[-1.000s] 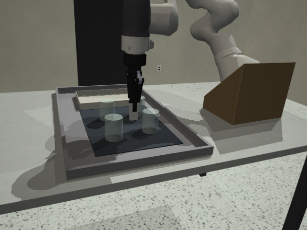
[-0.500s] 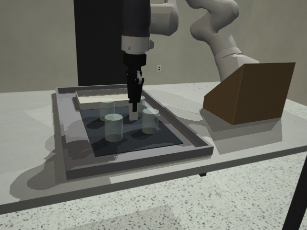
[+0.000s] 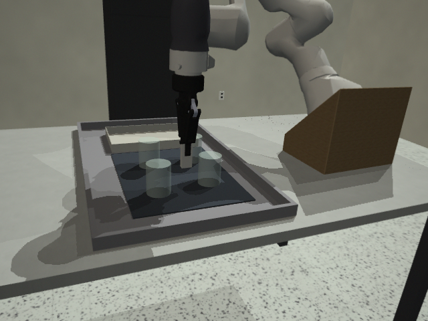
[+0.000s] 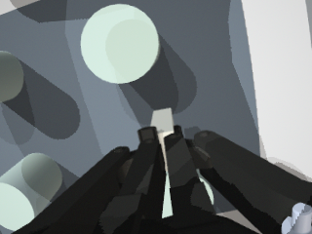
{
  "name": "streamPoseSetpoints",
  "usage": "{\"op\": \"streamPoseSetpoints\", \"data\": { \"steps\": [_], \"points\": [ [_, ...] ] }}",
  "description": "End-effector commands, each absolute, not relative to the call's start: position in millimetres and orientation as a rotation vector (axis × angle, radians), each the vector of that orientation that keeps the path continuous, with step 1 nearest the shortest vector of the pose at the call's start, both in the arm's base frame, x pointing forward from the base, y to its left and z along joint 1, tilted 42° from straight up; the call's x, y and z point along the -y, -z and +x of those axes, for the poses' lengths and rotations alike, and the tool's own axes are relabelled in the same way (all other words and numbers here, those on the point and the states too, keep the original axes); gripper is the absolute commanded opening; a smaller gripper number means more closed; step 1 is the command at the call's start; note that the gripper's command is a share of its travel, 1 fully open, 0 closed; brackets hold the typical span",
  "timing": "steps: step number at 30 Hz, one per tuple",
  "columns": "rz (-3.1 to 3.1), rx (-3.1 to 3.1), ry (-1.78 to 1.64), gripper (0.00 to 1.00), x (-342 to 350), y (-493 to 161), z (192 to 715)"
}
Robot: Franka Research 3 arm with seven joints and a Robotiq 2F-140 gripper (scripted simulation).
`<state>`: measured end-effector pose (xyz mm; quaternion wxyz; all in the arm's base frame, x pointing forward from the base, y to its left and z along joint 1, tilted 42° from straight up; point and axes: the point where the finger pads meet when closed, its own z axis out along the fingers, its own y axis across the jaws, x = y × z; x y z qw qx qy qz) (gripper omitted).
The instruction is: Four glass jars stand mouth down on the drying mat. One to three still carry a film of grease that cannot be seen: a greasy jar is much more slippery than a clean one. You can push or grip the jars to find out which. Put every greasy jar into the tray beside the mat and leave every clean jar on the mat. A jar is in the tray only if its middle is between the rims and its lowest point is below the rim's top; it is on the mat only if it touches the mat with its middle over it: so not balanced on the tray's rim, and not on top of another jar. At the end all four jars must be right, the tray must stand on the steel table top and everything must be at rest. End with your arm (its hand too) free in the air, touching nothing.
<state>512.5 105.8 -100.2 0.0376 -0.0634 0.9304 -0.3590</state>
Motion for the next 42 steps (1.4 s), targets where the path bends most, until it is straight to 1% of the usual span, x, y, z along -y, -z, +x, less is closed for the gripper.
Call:
{"op": "streamPoseSetpoints", "data": {
  "steps": [1,26,29,31,38,42],
  "points": [
    [-0.193,-2.852,1.099,0.00,-106,100,513],
    [-0.193,-2.852,1.099,0.00,-106,100,513],
    [-0.193,-2.852,1.099,0.00,-122,83,510],
    [-0.193,-2.852,1.099,0.00,-122,83,510],
    [-0.193,-2.852,1.099,0.00,-157,43,504],
    [-0.193,-2.852,1.099,0.00,-139,27,503]
  ]
}}
